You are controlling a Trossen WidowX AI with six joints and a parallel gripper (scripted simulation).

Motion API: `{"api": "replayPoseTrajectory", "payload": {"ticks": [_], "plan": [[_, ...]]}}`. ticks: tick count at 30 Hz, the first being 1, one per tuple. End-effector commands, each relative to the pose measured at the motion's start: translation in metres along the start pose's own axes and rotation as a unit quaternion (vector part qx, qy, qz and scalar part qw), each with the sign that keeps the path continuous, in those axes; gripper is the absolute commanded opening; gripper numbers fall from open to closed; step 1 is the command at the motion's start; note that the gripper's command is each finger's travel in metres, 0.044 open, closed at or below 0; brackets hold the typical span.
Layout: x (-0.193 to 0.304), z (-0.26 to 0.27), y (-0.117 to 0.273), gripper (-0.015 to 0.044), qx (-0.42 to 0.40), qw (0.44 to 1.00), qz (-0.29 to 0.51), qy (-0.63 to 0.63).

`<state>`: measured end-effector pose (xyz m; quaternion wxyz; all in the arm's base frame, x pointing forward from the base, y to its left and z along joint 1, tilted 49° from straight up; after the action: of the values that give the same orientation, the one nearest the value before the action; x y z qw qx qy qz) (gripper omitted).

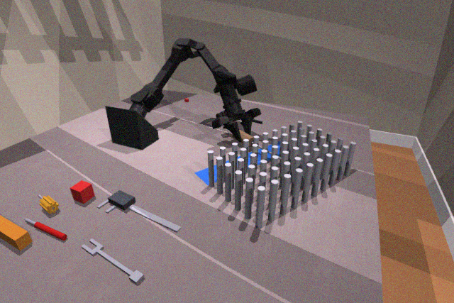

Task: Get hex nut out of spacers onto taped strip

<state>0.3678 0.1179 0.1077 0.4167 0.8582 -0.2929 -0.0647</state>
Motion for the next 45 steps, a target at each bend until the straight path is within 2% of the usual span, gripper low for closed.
{"api": "replayPoseTrajectory", "payload": {"ticks": [1, 45], "plan": [[0.003, -0.001, -0.001, 0.0, 0.002, 1.0, 0.002, 0.004], [0.028, 0.003, -0.018, 0.0, 0.002, 1.0, 0.002, 0.004]]}}
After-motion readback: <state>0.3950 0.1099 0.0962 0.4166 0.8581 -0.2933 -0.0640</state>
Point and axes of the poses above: the point midway between the two fingers, 35 mm back from their tips, its own y axis back along the fingers, its own z axis across the jaws, x = y × z, the point moved 4 cm from there along y, back along the fingers, and after that the axes turned 6 degrees about y, right-handed, at the moved point
